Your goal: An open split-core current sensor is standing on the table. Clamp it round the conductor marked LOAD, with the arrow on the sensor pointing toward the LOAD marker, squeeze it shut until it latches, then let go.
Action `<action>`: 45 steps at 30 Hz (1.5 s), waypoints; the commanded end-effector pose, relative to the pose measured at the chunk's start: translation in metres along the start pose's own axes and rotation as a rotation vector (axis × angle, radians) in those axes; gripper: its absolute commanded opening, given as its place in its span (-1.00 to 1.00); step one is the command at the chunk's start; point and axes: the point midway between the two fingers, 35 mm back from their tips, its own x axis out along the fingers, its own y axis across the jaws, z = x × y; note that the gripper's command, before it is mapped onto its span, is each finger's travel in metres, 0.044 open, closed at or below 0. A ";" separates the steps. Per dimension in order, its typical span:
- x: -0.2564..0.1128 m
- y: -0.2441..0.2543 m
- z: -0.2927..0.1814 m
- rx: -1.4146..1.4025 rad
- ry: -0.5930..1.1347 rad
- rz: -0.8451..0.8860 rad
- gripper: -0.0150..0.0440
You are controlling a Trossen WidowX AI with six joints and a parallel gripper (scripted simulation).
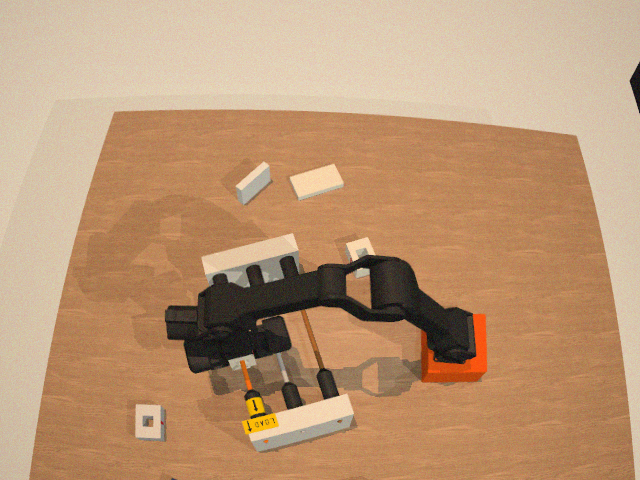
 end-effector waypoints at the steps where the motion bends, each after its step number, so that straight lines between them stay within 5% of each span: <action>1: 0.000 0.000 0.000 0.000 0.000 0.000 -0.49; 16: 0.006 0.000 0.000 0.000 0.000 0.000 -0.49; 26: 0.001 0.001 0.000 -0.001 -0.002 0.005 0.38; 45: 0.001 0.001 0.000 -0.001 -0.002 0.005 0.38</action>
